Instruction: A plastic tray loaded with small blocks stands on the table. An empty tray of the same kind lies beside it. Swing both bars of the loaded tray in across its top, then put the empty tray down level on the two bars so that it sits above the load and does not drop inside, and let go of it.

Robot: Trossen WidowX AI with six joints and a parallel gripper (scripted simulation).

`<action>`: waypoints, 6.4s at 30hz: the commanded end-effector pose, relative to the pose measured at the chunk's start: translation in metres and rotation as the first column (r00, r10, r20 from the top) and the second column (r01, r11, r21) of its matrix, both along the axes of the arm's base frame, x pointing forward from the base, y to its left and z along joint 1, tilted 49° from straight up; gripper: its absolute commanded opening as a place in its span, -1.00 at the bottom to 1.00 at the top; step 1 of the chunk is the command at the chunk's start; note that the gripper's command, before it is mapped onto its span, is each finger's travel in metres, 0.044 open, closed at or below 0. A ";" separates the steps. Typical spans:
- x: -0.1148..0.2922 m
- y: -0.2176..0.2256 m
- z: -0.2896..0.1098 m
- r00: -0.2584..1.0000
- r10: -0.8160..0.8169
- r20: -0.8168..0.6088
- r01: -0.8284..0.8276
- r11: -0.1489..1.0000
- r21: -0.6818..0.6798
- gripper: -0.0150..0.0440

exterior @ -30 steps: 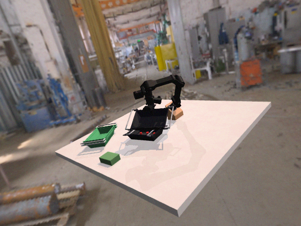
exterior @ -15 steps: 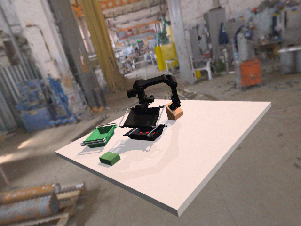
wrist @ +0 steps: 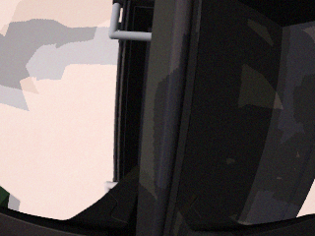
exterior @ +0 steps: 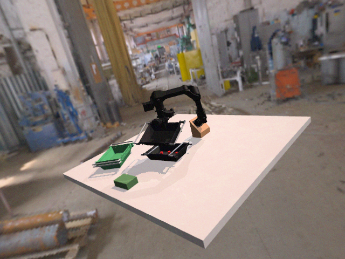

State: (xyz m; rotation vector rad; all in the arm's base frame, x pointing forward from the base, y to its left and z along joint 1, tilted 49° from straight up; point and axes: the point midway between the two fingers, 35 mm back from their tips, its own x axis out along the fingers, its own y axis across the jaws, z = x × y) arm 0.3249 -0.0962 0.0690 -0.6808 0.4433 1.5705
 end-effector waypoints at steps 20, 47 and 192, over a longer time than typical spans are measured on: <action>0.002 -0.007 0.004 1.000 -0.018 0.016 0.018 1.000 -0.008 -0.49; 0.004 0.003 -0.006 1.000 -0.018 0.016 0.018 1.000 -0.008 -0.49; -0.021 0.053 -0.057 1.000 -0.016 0.017 0.016 1.000 -0.005 -0.49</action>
